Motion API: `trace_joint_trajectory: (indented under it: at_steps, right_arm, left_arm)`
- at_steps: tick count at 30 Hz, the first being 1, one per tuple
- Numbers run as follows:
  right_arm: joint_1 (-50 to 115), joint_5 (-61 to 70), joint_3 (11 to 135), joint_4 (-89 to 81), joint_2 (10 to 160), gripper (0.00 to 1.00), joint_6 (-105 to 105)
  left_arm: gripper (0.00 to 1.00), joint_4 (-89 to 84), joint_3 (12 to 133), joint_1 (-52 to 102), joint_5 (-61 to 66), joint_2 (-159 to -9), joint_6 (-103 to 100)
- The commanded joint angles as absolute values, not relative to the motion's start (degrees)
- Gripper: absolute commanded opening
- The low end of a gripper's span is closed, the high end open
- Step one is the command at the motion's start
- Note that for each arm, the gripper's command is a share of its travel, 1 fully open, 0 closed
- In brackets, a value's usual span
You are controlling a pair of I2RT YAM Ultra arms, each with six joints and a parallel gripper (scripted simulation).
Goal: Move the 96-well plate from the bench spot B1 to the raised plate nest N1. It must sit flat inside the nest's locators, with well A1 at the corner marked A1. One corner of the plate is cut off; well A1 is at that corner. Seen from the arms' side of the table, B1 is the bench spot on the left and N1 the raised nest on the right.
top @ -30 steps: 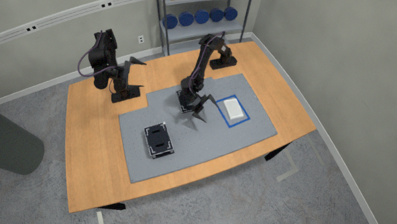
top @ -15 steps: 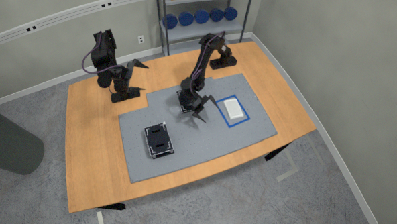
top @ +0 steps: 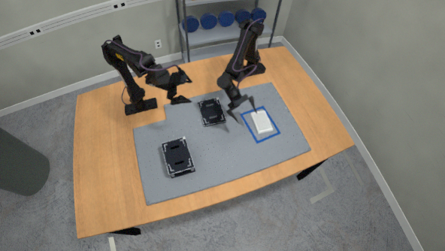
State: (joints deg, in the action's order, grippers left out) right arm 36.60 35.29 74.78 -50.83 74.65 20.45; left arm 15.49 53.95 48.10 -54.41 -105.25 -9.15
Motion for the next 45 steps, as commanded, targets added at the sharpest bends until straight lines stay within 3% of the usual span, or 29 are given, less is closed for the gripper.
trace_joint_trajectory:
  at_steps: [1, 24, 45]
  right_arm:
    - [40.7, 27.7, 72.7, -41.4, 72.9, 1.00, 16.2]
    - [68.0, 2.7, 62.9, -15.4, 72.6, 1.00, 6.2]
    - [68.8, 2.7, 63.0, -15.6, 72.7, 1.00, 6.8]
  left_arm:
    - [1.00, 2.3, 52.1, 45.8, -44.9, -99.4, -15.4]
    - [1.00, -29.4, 50.5, 20.1, -2.1, -78.1, -4.9]
    - [1.00, -30.8, 51.5, 16.9, -0.5, -79.3, -3.4]
